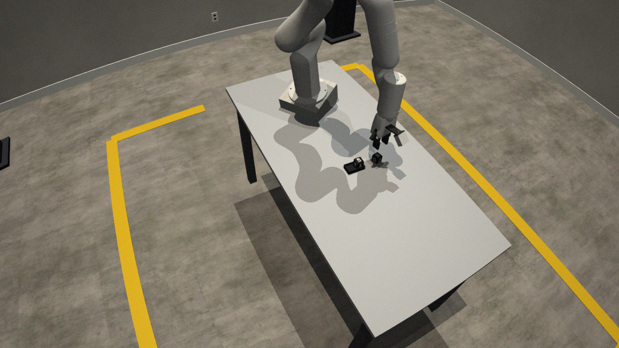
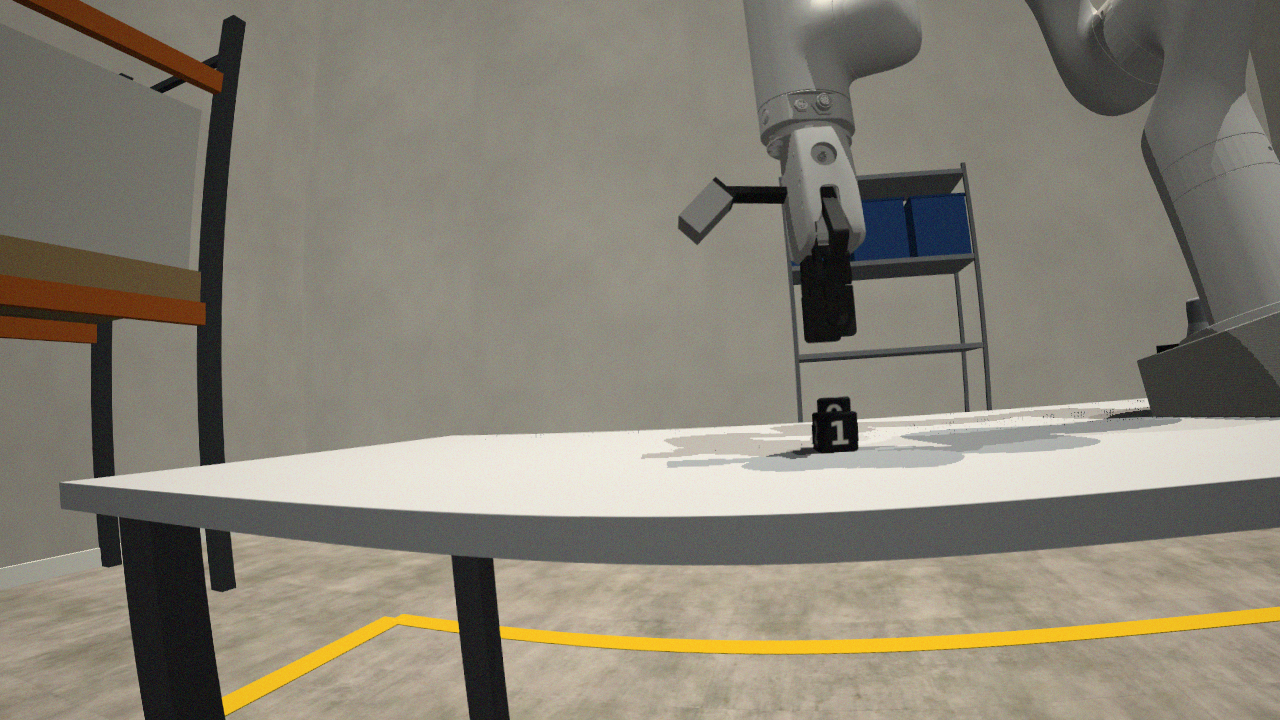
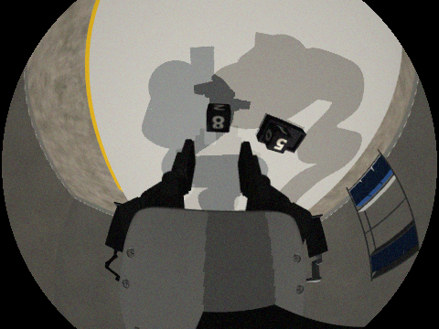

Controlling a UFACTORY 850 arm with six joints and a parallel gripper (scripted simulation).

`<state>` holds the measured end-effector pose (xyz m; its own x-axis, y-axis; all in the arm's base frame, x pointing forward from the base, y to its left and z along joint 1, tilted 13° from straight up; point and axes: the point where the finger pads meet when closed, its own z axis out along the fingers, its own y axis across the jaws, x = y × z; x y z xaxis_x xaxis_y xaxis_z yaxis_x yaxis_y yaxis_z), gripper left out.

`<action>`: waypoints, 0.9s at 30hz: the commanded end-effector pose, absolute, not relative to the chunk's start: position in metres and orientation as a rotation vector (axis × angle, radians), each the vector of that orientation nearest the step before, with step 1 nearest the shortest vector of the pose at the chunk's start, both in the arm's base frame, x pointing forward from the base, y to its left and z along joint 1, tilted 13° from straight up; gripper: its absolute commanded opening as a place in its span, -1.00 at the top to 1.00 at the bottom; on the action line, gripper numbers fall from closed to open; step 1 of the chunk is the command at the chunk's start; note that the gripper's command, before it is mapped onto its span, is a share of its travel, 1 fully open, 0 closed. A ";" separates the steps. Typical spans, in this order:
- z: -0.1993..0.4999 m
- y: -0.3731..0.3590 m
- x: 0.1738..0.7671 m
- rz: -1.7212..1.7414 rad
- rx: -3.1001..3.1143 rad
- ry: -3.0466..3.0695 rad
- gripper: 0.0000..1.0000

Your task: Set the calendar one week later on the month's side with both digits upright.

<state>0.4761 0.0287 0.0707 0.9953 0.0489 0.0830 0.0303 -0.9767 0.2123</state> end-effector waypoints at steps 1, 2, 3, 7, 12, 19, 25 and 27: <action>0.071 0.029 0.477 0.132 2.926 0.059 0.01; 0.071 0.029 0.477 0.132 2.926 0.059 0.01; 0.071 0.029 0.477 0.132 2.926 0.059 0.01; 0.070 0.029 0.477 0.132 2.926 0.059 0.01; 0.068 0.028 0.477 0.133 2.925 0.059 0.01; 0.061 0.027 0.478 0.133 2.925 0.059 0.01; 0.055 0.025 0.478 0.133 2.925 0.059 0.01; 0.052 0.025 0.478 0.133 2.925 0.059 0.01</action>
